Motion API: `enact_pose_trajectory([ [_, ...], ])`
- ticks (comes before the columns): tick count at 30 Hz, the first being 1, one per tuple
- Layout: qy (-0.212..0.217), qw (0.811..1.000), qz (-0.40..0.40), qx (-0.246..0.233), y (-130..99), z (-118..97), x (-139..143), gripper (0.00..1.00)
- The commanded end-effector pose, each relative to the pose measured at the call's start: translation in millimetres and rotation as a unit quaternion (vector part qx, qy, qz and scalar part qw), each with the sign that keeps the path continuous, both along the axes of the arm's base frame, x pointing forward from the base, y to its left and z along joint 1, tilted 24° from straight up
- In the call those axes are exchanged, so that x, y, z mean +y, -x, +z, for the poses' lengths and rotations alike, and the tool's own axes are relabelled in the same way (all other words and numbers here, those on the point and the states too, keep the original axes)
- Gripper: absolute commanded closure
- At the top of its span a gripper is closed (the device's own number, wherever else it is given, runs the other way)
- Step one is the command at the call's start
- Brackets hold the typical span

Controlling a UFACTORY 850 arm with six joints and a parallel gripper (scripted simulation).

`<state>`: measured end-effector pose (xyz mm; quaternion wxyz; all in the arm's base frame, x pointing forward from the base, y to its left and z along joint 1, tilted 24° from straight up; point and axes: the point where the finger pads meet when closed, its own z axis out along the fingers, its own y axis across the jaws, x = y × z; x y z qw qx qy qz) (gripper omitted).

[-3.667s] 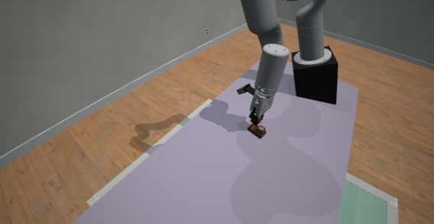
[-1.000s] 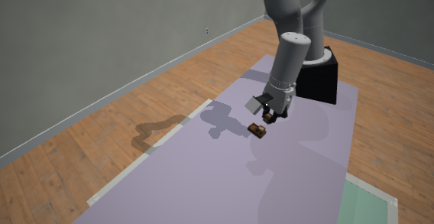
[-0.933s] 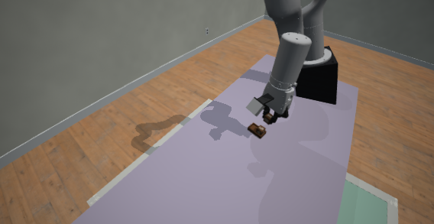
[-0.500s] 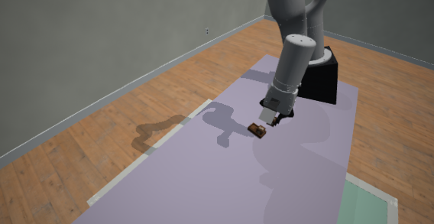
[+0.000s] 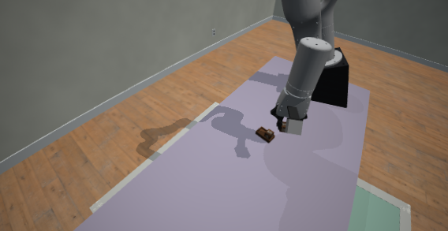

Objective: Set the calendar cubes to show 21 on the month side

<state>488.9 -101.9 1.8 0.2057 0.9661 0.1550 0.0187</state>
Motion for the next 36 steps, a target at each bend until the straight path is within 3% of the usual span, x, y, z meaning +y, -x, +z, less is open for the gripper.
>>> enact_pose_trajectory([
  [1,0.007,0.996,0.072,0.049,-1,-3,5,0.73],
  [5,0.009,0.994,0.092,0.058,-2,-3,7,0.73],
  [7,0.014,0.986,0.148,0.082,-3,-5,11,0.73],
  [16,0.023,0.96,0.249,0.125,-5,-9,18,0.73],
  [19,0.028,0.943,0.299,0.146,-6,-11,22,0.73],
  [22,0.028,0.942,0.302,0.147,-6,-11,22,0.73],
  [25,0.033,0.915,0.363,0.173,-8,-13,27,0.73],
  [36,0.043,0.852,0.473,0.219,-10,-17,35,0.73],
])
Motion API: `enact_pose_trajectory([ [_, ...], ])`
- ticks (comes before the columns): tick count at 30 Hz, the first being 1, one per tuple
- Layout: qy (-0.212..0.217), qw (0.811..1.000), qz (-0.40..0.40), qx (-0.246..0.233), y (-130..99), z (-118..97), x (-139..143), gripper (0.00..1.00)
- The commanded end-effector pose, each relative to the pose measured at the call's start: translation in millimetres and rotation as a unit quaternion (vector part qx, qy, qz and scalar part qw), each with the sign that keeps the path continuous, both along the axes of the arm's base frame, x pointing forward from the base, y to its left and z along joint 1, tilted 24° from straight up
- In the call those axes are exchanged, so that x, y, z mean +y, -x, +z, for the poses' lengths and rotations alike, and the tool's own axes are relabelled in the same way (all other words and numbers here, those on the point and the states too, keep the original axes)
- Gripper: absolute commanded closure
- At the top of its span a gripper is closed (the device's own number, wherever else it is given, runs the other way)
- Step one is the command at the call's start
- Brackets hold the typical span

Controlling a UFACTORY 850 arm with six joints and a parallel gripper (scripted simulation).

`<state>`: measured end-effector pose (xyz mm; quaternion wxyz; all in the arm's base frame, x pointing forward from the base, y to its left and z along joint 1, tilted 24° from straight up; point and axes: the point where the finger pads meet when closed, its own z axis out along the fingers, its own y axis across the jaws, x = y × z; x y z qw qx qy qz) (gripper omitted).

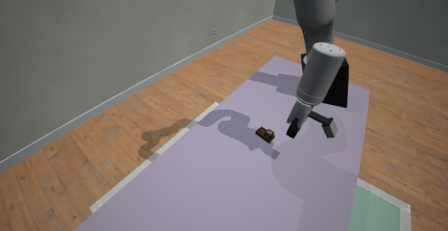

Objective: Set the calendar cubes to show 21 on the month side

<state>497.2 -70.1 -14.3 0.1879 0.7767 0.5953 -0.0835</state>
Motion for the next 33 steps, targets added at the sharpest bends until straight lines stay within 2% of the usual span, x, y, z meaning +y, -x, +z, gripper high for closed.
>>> enact_pose_trajectory([
  [1,0.005,0.998,0.052,0.038,-2,-1,4,0.73],
  [26,0.007,0.996,0.075,0.048,-2,-3,6,0.73],
  [33,0.008,0.996,0.075,0.048,-3,-12,1,0.73],
])
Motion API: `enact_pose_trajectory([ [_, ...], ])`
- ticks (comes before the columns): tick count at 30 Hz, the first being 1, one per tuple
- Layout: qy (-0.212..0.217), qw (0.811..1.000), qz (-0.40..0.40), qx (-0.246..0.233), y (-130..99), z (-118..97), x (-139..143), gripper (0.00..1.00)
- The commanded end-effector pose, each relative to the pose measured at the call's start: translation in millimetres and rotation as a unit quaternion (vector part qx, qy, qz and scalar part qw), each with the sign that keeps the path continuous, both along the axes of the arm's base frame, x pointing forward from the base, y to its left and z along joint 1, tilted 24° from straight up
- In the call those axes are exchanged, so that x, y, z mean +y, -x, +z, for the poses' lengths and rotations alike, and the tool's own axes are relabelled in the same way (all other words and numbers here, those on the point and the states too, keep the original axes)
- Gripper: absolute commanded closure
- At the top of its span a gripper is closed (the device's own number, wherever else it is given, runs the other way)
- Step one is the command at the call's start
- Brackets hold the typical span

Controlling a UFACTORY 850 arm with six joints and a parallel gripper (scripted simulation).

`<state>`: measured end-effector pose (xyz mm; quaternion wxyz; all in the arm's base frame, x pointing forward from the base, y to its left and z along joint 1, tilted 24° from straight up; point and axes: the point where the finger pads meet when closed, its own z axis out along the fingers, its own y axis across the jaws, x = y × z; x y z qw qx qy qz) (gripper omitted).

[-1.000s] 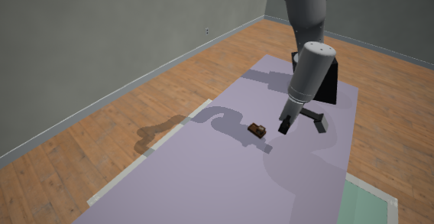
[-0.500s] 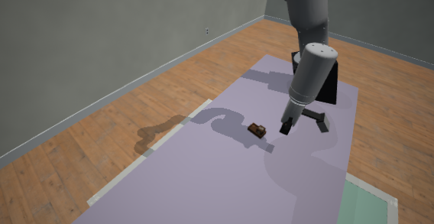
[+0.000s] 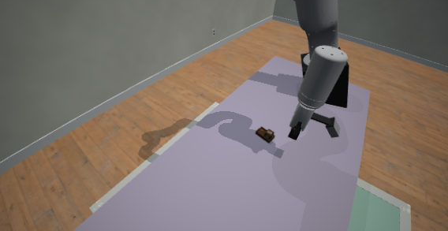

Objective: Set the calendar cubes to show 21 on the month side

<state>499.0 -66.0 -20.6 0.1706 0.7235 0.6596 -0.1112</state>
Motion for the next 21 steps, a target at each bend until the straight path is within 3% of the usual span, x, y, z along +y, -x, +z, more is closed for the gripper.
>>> enact_pose_trajectory([
  [1,0.0,1.0,0.0,-0.001,-1,-9,-4,0.73],
  [4,0.0,1.0,0.0,-0.001,-1,-12,-5,0.73],
  [17,0.0,1.0,0.0,-0.001,-5,-67,-29,0.73],
  [21,0.0,1.0,0.0,-0.001,-5,-74,-32,0.73],
])
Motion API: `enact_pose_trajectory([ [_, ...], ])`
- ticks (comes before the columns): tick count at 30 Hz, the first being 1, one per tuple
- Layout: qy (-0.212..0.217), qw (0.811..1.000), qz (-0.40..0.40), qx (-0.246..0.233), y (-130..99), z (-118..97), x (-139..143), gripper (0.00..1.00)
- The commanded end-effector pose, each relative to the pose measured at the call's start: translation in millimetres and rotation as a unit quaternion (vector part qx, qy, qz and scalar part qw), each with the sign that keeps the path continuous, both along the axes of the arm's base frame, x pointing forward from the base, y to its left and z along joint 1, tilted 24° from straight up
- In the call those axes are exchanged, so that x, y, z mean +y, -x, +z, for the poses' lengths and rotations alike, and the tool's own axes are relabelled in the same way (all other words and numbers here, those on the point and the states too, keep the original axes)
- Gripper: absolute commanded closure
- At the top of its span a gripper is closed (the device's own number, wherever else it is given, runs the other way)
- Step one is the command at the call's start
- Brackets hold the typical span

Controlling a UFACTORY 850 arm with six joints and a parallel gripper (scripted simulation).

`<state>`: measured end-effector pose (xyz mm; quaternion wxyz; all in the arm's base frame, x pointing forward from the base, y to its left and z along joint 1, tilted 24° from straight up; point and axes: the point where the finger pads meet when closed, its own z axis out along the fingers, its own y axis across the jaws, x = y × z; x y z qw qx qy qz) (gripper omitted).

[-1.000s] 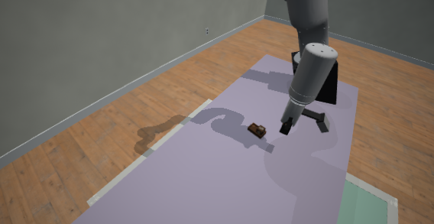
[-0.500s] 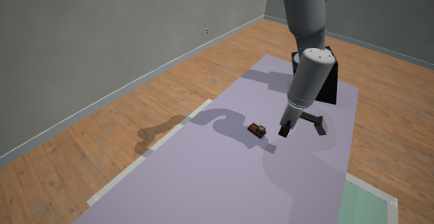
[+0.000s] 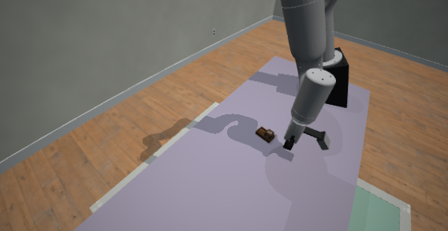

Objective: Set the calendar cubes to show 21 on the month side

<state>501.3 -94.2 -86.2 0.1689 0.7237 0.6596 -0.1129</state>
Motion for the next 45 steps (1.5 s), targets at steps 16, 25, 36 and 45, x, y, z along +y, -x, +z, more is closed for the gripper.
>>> enact_pose_trajectory([
  [16,0.0,1.0,0.001,-0.003,-3.2,-19.3,-8.3,0.73],
  [25,0.0,1.0,0.001,-0.003,-3.2,-19.3,-8.3,0.73],
  [36,0.0,1.0,0.001,-0.003,-3.2,-19.3,-8.3,0.73],
  [45,0.0,1.0,0.001,-0.003,-3.2,-19.3,-8.3,0.73],
])
